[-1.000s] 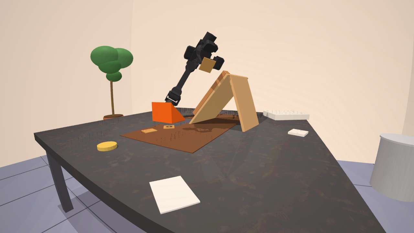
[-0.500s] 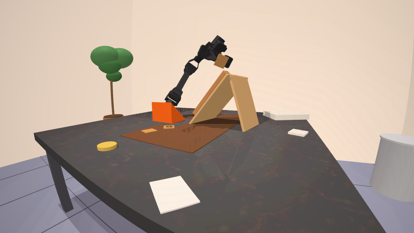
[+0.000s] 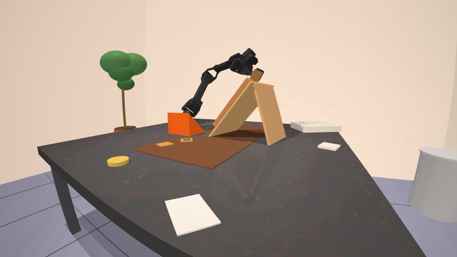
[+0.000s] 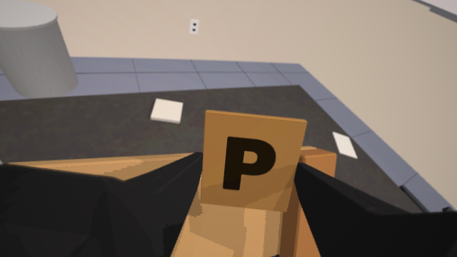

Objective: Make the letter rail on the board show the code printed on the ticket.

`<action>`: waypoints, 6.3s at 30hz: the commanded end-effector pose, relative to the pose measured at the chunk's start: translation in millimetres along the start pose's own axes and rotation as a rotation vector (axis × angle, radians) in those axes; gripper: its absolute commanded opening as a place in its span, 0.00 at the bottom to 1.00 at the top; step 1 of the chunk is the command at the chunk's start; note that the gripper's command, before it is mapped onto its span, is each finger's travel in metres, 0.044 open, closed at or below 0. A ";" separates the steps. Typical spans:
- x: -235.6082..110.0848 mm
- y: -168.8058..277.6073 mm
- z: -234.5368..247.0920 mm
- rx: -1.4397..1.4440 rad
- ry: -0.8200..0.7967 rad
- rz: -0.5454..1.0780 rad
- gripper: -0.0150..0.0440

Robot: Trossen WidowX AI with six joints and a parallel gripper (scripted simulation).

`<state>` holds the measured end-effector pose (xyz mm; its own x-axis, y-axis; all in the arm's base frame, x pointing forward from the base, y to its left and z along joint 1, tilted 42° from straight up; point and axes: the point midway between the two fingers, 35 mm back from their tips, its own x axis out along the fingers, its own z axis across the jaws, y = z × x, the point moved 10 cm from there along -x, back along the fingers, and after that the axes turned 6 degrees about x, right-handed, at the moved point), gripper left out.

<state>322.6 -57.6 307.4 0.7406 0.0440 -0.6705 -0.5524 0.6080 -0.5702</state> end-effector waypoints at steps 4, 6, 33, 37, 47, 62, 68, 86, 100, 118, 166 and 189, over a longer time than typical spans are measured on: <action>-17.5 17.5 32.1 0.000 -0.064 0.016 0.25; -22.9 23.3 41.0 -0.001 -0.084 0.023 0.25; -106.1 111.6 122.5 -0.013 -0.362 0.194 0.25; -119.4 123.2 128.1 -0.011 -0.397 0.226 0.25; -86.9 133.4 144.5 -0.010 -0.405 0.231 0.25; -80.1 135.2 148.5 -0.010 -0.406 0.231 0.25; -79.3 135.8 146.9 -0.010 -0.405 0.231 0.25; -75.3 136.4 138.6 -0.010 -0.405 0.231 0.25; -72.0 136.1 131.7 -0.011 -0.404 0.231 0.25; -67.9 135.6 123.8 -0.011 -0.403 0.231 0.25; -57.0 134.3 101.9 -0.013 -0.401 0.231 0.25; -51.9 133.7 91.6 -0.013 -0.400 0.232 0.25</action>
<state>245.6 95.0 310.8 0.6863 0.4788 -0.5475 -0.7219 0.5398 -0.4330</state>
